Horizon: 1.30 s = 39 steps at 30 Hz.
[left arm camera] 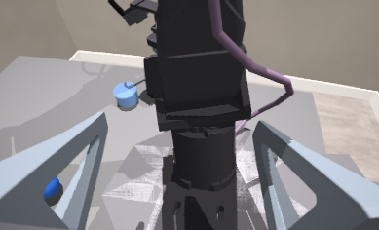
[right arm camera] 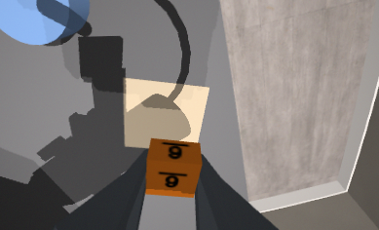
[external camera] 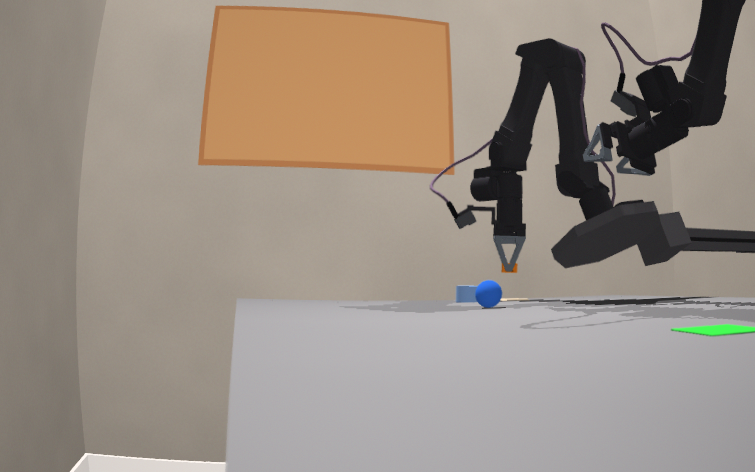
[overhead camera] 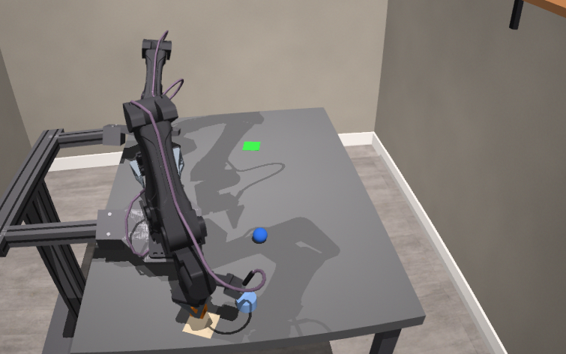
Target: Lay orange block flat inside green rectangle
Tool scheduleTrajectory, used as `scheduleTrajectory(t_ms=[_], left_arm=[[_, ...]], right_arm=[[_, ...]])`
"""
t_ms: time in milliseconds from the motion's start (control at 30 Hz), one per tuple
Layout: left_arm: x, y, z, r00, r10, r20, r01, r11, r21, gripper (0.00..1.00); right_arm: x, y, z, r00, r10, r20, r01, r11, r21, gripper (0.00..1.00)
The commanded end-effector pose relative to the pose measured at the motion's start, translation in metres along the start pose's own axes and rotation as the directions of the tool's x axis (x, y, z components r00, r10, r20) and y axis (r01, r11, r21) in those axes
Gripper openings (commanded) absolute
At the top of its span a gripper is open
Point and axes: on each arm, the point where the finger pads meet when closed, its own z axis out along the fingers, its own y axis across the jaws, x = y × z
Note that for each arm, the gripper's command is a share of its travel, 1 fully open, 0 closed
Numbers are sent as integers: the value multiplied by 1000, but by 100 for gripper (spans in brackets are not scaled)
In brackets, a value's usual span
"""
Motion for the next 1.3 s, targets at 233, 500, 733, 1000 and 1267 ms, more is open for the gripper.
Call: scheduleTrajectory(t_ms=[233, 500, 733, 1000, 1267], left_arm=[[1, 56, -10, 998, -14, -55, 12, 999, -30, 100], [27, 188, -53, 983, -124, -134, 99, 979, -180, 100], [76, 326, -150, 942, -284, -176, 199, 900, -389, 100], [136, 411, -279, 877, -443, -184, 267, 769, -580, 100], [199, 436, -455, 776, -616, -134, 297, 545, -784, 100]], right_arm=[[0, -1, -17, 1000, 6, -9, -7, 1000, -22, 27], [0, -1, -17, 1000, 7, -9, -7, 1000, -22, 27], [0, -1, -17, 1000, 7, -9, -7, 1000, -22, 27], [2, 1, -13, 1000, 5, -19, -6, 1000, -24, 27], [2, 1, -13, 1000, 5, -19, -6, 1000, -24, 27]])
